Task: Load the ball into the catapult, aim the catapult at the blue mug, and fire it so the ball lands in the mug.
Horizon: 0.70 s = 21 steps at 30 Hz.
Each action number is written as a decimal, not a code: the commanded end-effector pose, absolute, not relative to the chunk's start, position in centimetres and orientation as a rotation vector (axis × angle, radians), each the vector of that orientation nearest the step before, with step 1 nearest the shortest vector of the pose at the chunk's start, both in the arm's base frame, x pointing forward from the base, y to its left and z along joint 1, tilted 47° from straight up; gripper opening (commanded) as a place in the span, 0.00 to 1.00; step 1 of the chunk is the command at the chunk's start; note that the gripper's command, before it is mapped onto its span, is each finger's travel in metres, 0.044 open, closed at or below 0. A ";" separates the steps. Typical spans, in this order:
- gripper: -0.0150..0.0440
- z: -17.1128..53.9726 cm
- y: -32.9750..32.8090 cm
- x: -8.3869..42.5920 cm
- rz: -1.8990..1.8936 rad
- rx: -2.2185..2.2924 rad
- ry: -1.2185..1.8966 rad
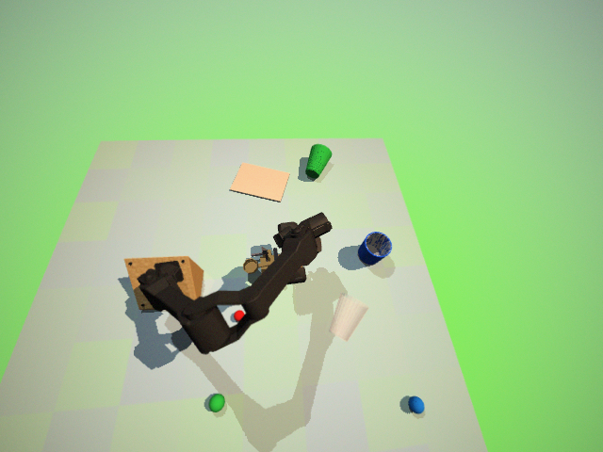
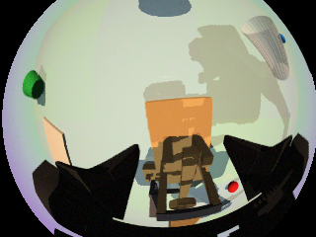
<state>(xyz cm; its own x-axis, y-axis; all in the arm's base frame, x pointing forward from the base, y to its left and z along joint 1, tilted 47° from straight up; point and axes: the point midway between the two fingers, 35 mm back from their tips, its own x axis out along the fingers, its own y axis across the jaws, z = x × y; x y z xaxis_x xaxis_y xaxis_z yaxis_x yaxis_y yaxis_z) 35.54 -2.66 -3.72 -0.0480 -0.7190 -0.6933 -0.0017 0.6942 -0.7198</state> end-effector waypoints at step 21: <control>0.56 -4.7 -3.8 35.3 -0.649 -0.619 1.526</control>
